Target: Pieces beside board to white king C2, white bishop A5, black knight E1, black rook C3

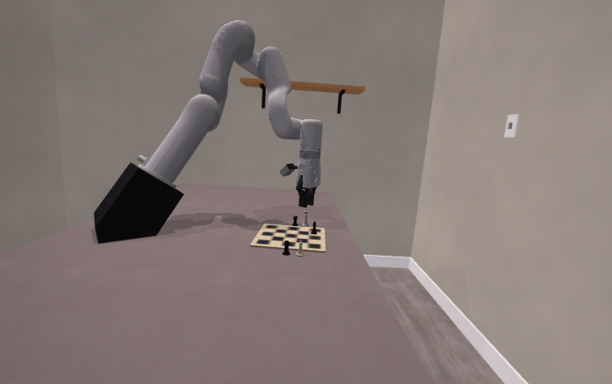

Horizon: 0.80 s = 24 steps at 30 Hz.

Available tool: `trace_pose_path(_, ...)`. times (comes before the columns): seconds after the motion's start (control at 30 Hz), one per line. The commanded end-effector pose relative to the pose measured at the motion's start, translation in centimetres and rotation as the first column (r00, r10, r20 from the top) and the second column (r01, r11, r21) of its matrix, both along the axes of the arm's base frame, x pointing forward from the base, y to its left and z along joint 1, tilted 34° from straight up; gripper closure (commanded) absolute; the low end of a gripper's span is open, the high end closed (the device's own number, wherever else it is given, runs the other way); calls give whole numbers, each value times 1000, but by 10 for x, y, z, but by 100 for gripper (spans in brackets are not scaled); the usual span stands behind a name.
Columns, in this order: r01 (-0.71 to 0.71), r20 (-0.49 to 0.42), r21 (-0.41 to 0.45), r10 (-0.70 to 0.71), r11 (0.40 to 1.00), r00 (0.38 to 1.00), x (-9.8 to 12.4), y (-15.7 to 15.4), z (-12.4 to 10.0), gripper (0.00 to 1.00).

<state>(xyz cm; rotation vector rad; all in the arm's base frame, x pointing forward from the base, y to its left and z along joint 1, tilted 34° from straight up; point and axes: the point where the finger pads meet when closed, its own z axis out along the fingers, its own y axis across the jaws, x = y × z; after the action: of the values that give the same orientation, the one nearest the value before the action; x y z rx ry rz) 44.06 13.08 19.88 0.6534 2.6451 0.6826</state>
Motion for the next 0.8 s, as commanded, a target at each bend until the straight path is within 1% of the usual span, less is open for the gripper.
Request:
trace_pose_path(0.0, 0, 3, 1, 0, 1000, 1000, 2, 1, -1, 58)
trace_pose_path(0.77, 0, 3, 1, 0, 1000, 1000, 4, 3, -4, 58)
